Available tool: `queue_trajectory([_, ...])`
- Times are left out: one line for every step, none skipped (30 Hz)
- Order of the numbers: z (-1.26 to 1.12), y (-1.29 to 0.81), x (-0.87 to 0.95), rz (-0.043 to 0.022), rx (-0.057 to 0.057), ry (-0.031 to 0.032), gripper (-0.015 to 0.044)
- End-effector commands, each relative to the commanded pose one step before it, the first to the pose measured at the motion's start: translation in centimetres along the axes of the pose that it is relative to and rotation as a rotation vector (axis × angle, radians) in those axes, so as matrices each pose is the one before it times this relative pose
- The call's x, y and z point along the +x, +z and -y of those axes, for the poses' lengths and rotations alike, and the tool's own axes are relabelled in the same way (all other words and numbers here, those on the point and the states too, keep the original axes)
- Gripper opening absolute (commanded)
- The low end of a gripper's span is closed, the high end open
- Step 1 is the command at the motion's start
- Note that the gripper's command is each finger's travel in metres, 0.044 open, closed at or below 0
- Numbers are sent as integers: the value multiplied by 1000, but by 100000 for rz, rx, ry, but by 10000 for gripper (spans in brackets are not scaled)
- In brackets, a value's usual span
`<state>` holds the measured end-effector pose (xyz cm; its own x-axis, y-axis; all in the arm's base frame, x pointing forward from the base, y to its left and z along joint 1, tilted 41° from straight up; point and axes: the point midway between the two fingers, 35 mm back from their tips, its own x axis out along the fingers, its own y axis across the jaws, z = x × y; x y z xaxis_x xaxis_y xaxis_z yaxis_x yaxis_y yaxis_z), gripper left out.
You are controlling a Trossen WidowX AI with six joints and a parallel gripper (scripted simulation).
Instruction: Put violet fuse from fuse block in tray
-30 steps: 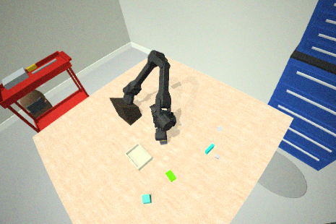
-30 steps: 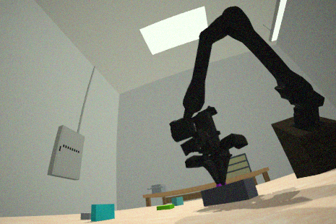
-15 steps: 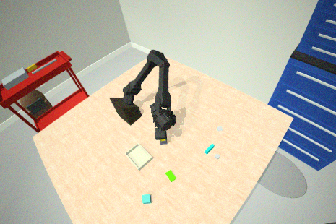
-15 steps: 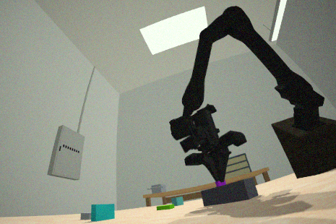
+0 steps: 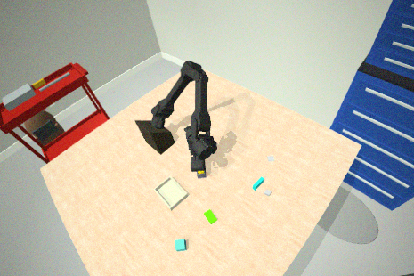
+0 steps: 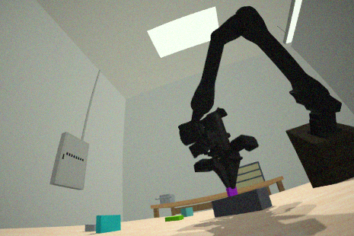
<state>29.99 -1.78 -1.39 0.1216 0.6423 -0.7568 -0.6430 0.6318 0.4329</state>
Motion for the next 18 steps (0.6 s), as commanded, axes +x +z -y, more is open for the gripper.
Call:
queue_trajectory([20, 8, -259, -264, -516, -228, 0])
queue_trajectory([0, -1, -50, 1, 8, 4, 0])
queue_trajectory([-1, -1, -50, 1, 8, 4, 0])
queue_trajectory([-1, -1, -50, 1, 8, 4, 0])
queue_trajectory([-1, -1, -50, 1, 8, 4, 0])
queue_trajectory([-1, -1, -50, 1, 8, 4, 0])
queue_trajectory([-1, -1, -50, 1, 8, 4, 0])
queue_trajectory([-1, -1, -50, 1, 8, 4, 0])
queue_trajectory([-1, -1, -50, 1, 8, 5, 0])
queue_trajectory([-1, -1, -50, 2, 8, 5, 0])
queue_trajectory([-1, -1, -50, 2, 8, 5, 0])
queue_trajectory([-1, -1, -50, 2, 8, 5, 0])
queue_trajectory([-2, -1, -50, 2, 8, 5, 0])
queue_trajectory([-2, -1, -50, 2, 8, 5, 0])
queue_trajectory([-2, -1, -50, 2, 8, 5, 0])
queue_trajectory([-2, -1, -50, 2, 8, 5, 0])
queue_trajectory([-2, -1, -50, 2, 8, 5, 0])
queue_trajectory([-2, -1, -50, 2, 8, 5, 0])
